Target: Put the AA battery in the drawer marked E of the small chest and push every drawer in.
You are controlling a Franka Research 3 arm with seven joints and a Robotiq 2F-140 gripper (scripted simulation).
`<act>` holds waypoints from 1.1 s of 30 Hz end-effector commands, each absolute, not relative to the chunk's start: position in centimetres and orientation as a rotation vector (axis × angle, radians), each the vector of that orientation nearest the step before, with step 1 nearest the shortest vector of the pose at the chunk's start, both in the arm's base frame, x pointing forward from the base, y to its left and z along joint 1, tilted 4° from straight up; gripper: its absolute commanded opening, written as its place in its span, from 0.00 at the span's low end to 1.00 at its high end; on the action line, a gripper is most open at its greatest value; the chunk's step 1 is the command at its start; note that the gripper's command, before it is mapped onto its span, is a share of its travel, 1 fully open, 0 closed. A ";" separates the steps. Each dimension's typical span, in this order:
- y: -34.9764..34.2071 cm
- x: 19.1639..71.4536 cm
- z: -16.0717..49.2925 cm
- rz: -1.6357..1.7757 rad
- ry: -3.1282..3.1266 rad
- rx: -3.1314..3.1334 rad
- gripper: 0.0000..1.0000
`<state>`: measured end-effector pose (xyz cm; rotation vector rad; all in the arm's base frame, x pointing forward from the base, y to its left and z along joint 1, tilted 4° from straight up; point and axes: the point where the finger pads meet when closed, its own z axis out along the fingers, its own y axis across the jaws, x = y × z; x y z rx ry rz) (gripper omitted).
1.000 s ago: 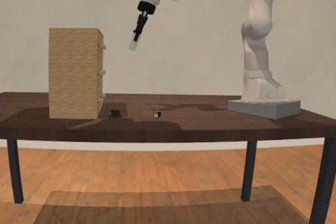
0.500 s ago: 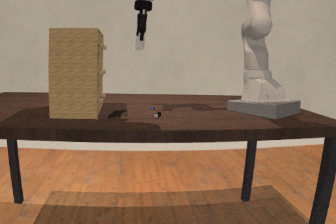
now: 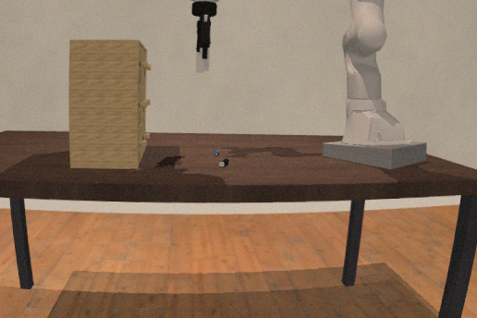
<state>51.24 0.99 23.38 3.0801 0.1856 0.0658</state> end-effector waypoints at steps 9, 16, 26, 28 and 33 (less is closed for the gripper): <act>1.0 51.2 23.4 0.063 0.185 3.080 1.00; 1.0 51.2 23.4 0.063 0.185 3.080 1.00; 1.0 51.2 23.4 0.063 0.185 3.080 1.00; 1.0 51.2 23.4 0.063 0.185 3.080 1.00; 1.3 51.0 23.4 0.065 0.109 3.085 1.00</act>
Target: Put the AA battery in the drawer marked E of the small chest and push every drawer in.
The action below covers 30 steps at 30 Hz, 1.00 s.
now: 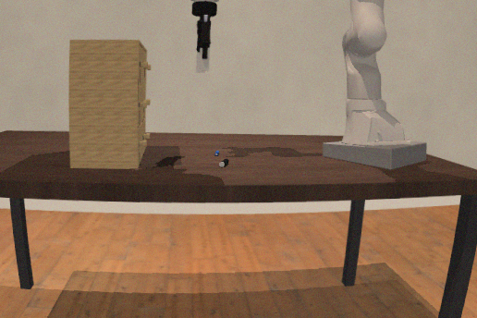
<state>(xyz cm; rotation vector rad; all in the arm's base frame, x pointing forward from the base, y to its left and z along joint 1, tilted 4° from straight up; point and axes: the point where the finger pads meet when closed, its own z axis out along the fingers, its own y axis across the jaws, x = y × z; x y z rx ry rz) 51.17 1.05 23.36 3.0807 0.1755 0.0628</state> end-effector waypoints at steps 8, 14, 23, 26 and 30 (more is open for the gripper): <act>2.7 50.5 23.3 0.072 -0.206 3.085 1.00; 3.1 50.3 23.3 0.075 -0.305 3.079 1.00; 4.0 49.9 23.3 0.079 -0.536 3.051 1.00; 4.6 49.6 23.2 0.082 -0.667 3.028 1.00; 4.6 49.6 23.2 0.082 -0.667 3.028 1.00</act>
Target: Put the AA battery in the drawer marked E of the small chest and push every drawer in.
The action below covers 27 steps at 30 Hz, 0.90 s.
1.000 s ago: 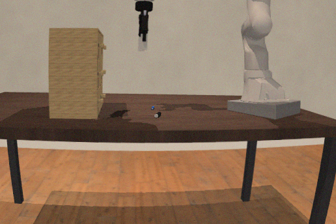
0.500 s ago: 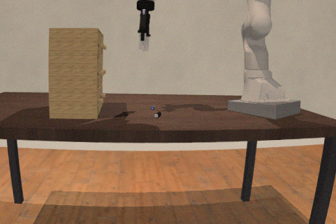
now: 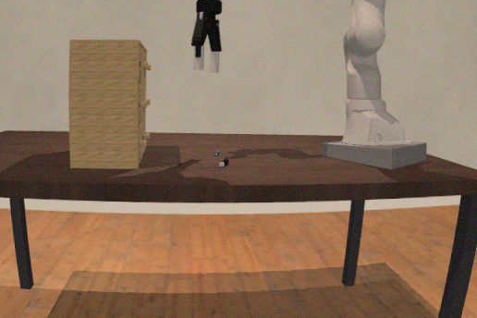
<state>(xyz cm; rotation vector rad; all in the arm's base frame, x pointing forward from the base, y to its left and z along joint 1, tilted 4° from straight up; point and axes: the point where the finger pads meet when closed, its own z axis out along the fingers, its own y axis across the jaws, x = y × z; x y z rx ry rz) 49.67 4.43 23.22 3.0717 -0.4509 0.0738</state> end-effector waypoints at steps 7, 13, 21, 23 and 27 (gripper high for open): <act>5.1 49.3 23.2 0.084 -0.808 2.996 1.00; 6.4 48.6 23.1 0.089 -1.113 2.903 1.00; 7.1 48.3 23.1 0.092 -1.274 2.839 1.00; 7.1 48.3 23.1 0.092 -1.274 2.839 1.00; 7.8 47.9 23.0 0.094 -1.440 2.763 1.00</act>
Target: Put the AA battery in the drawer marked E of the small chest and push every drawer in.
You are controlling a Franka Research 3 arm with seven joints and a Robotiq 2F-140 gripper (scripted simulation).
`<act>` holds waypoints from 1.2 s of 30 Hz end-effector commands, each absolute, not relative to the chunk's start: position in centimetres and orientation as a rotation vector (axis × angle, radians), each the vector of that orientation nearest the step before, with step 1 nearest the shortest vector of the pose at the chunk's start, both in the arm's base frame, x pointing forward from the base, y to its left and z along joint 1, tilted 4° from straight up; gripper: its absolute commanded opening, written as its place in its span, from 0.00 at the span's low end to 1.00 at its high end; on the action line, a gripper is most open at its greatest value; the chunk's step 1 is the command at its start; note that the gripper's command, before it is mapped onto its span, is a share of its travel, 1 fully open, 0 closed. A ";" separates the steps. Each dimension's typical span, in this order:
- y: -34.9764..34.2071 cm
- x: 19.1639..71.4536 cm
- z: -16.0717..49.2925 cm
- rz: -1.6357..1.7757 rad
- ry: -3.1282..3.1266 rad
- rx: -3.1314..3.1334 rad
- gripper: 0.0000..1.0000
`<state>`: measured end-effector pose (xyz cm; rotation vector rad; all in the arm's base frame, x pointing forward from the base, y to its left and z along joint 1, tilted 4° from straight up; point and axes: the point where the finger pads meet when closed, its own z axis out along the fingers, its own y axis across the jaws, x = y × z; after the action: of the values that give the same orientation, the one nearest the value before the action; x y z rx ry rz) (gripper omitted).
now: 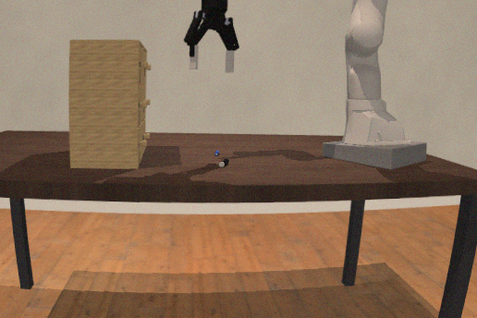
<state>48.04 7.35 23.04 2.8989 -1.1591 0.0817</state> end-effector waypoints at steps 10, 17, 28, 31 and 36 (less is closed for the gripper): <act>9.2 47.0 22.9 0.098 -1.768 2.574 1.00; 9.9 46.5 22.9 0.099 -1.941 2.451 1.00; 10.6 46.0 22.8 0.101 -2.108 2.314 1.00; 11.4 45.5 22.8 0.101 -2.236 2.198 1.00; 12.1 44.9 22.7 0.102 -2.403 2.020 1.00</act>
<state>45.42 11.48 22.77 2.3121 -2.1354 0.0962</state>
